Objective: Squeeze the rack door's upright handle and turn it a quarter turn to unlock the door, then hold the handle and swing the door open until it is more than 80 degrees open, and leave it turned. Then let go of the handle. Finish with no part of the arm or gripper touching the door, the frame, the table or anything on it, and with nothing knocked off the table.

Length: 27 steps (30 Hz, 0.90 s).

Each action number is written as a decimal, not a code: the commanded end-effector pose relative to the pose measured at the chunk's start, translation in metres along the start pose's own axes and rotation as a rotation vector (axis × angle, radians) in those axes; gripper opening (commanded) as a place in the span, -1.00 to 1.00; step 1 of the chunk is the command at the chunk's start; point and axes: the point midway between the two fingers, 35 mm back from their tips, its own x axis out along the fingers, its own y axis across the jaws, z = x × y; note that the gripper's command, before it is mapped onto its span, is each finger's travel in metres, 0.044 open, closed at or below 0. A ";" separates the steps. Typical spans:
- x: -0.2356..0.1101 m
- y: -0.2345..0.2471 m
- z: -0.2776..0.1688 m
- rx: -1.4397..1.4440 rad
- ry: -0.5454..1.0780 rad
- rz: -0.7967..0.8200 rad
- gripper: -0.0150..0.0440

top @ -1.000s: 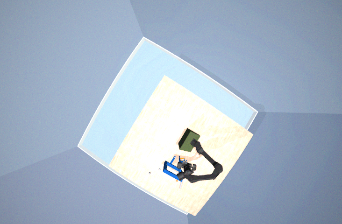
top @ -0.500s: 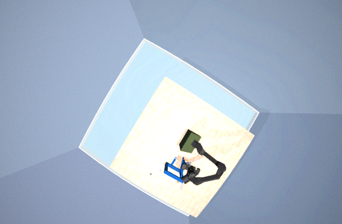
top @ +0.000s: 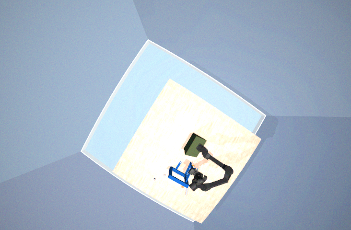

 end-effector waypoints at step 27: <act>0.000 0.019 0.004 0.134 -0.003 0.006 0.27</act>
